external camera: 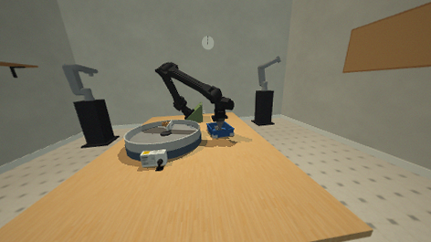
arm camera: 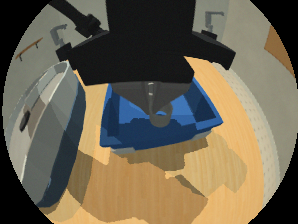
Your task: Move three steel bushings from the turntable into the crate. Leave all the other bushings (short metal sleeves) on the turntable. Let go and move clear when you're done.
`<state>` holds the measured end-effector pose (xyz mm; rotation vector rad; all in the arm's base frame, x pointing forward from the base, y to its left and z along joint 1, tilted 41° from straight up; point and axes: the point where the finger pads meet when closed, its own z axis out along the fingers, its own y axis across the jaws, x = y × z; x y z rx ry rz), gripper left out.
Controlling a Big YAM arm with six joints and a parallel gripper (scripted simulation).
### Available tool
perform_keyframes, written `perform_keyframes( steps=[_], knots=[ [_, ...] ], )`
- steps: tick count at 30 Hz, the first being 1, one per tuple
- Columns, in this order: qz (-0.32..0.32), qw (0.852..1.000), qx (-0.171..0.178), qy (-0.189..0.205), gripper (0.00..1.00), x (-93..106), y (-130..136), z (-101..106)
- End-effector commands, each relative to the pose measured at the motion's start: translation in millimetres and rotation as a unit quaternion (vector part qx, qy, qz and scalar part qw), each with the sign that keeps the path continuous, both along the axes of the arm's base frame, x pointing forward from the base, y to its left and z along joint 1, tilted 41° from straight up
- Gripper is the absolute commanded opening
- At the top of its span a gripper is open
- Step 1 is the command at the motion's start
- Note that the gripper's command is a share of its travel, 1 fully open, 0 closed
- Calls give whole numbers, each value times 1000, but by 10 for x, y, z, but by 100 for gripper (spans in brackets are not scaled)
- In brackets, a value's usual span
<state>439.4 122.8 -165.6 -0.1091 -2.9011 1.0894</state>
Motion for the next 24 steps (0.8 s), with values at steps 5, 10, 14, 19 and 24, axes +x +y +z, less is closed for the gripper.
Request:
perform_keyframes(
  steps=[5,10,14,19,24],
  knots=[
    [8,1000,7,-9,0,91,35,5],
    [8,1000,7,-8,0,90,35,6],
    [8,1000,7,-8,0,90,35,6],
    [8,1000,7,-8,0,90,35,5],
    [8,1000,7,-8,0,90,35,5]
  ],
)
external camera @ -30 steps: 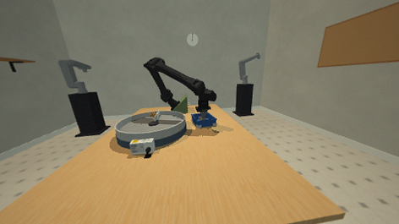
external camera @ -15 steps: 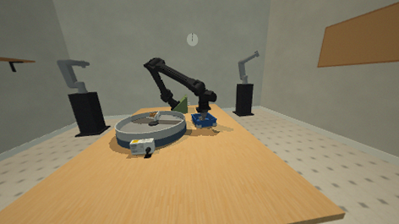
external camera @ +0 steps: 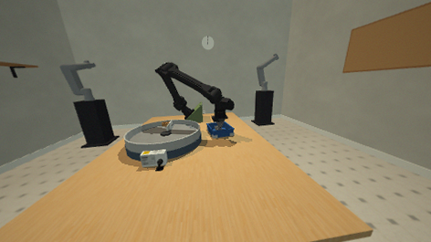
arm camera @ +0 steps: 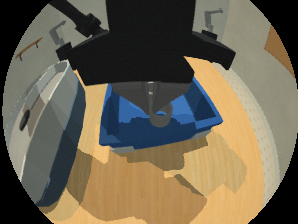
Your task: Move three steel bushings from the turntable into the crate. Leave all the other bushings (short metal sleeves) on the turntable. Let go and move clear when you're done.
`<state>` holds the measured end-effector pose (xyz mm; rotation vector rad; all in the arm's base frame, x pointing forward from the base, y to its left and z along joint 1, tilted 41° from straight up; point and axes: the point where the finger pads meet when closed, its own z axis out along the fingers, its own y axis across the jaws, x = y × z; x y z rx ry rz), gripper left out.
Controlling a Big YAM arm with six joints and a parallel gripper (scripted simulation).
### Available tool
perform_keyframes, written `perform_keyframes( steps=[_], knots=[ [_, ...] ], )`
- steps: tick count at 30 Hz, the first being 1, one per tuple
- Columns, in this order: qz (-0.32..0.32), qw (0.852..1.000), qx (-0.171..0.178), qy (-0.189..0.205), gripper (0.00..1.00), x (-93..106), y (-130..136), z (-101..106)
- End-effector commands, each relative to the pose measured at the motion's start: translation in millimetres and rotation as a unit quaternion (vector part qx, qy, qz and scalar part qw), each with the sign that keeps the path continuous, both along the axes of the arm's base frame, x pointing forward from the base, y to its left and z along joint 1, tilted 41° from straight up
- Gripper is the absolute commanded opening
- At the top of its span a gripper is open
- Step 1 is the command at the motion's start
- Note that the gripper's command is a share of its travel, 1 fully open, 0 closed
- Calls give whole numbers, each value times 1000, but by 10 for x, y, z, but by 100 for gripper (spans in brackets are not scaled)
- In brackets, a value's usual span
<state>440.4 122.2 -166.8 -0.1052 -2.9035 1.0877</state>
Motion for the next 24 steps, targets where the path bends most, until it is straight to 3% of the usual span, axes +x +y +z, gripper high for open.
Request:
perform_keyframes(
  steps=[1,24],
  knots=[
    [6,1000,6,-8,0,80,40,17],
    [6,1000,5,-7,0,66,24,6]
  ],
)
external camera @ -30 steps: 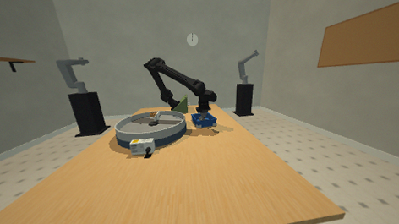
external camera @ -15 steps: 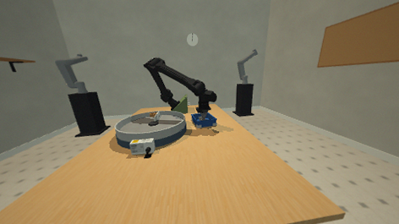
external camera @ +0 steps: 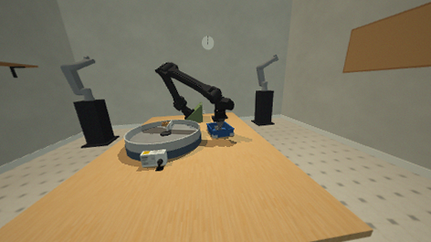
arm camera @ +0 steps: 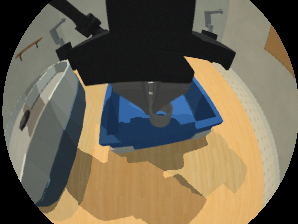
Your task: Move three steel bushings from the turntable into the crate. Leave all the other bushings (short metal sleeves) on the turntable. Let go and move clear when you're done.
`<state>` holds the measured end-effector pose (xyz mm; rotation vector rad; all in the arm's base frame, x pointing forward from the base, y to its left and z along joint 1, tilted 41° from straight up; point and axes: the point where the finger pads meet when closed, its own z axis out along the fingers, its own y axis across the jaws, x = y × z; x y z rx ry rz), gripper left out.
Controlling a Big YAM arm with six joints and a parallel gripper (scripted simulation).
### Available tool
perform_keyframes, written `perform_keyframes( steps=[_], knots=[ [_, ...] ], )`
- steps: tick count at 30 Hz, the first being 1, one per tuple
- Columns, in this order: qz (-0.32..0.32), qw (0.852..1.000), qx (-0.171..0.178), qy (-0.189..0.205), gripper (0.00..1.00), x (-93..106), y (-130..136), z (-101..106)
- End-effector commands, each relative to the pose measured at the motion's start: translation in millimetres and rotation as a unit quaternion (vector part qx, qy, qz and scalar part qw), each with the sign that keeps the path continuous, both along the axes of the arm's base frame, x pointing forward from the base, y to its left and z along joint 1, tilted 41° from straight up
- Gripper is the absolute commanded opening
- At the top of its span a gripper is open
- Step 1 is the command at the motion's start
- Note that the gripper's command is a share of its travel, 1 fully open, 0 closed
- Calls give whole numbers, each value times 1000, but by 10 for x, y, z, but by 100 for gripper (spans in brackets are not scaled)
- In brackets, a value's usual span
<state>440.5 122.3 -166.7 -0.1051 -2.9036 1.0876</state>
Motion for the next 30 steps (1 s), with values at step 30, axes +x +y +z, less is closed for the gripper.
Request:
perform_keyframes(
  steps=[30],
  knots=[
    [4,1000,3,-4,0,38,-49,-74]
  ],
)
